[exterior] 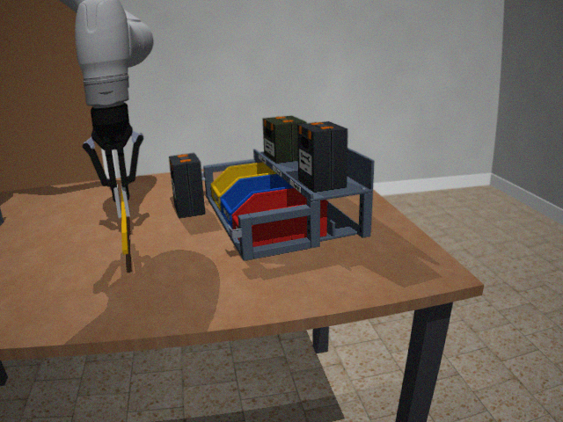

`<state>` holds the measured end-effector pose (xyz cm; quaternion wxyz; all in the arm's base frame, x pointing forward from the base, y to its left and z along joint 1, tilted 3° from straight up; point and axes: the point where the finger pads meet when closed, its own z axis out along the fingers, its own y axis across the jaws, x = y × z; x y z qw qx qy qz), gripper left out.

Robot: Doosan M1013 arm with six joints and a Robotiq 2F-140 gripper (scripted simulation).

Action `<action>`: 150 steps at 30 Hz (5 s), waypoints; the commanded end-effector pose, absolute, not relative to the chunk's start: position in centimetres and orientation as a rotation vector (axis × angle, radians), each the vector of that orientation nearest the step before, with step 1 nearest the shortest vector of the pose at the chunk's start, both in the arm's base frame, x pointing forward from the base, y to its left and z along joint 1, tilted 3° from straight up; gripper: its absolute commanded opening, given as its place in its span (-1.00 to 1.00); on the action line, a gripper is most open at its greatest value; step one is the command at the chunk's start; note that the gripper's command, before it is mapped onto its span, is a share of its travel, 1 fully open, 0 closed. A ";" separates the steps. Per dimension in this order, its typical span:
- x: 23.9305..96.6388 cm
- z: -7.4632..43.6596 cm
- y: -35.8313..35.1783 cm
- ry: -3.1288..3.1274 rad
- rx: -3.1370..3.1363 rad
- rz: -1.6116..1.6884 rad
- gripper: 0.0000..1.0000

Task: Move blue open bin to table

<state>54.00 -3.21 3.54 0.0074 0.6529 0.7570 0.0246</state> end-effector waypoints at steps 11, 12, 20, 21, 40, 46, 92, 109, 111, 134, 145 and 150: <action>54.1 2.6 -3.2 2.367 2.042 0.078 -1.00; 54.1 2.2 -3.2 2.367 2.042 0.078 -1.00; 54.1 1.4 -3.1 2.367 2.042 0.078 -1.00; 54.1 1.4 -3.1 2.367 2.042 0.078 -1.00; 54.3 -0.6 -3.1 2.367 2.042 0.078 -1.00; 54.3 -1.1 -3.1 2.367 2.042 0.078 -1.00; 54.3 -1.5 -3.0 2.367 2.042 0.078 0.15; 54.3 -1.5 -3.0 2.367 2.042 0.078 0.15; 54.3 -1.5 -3.0 2.367 2.042 0.078 0.15; 54.1 3.5 -3.2 2.367 2.042 0.078 0.15; 54.1 3.5 -3.2 2.367 2.042 0.078 0.15; 53.8 9.0 -3.3 2.367 2.042 0.078 0.15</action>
